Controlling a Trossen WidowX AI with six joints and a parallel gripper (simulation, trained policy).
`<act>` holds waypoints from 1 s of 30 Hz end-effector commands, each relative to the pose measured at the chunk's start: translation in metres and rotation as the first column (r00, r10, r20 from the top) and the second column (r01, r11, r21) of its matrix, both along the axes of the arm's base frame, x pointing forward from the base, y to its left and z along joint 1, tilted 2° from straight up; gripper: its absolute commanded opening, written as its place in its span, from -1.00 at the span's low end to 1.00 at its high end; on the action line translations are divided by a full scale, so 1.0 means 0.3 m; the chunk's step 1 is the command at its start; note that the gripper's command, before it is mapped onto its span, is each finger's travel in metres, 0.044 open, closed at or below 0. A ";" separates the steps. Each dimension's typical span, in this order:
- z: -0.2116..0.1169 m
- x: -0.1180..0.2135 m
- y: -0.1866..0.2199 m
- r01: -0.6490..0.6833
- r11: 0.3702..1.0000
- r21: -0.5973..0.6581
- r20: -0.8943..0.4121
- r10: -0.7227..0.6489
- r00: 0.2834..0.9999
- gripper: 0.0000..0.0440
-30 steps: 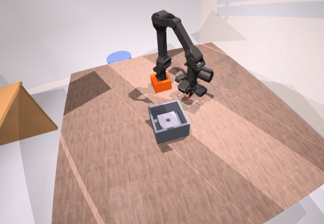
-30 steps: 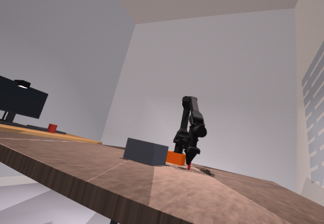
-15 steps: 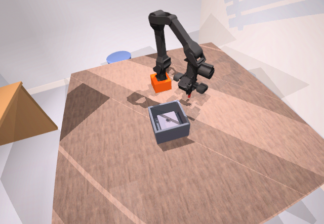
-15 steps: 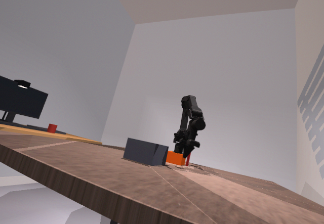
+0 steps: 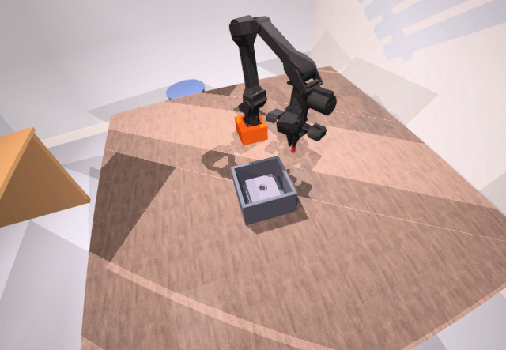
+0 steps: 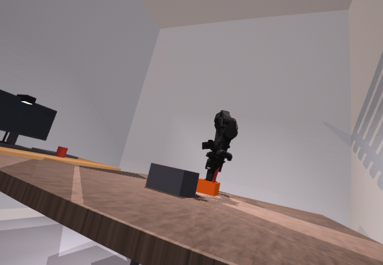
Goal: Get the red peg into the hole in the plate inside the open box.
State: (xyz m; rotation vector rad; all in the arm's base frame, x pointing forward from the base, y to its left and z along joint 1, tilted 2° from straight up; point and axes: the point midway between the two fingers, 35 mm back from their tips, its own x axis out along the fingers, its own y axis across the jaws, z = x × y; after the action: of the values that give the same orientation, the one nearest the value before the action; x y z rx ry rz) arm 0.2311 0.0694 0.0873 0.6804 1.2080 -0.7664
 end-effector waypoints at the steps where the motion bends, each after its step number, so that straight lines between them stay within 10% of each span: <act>1: 0.035 0.028 -0.026 0.003 1.000 -0.012 0.020 -0.003 1.000 -1.00; 30: 0.097 0.257 -0.394 0.168 0.985 -0.038 0.055 -0.166 0.985 -1.00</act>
State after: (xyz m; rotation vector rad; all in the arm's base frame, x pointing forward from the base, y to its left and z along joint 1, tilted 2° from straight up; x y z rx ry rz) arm 0.3046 -0.0434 0.1214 0.7644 1.0826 -0.8993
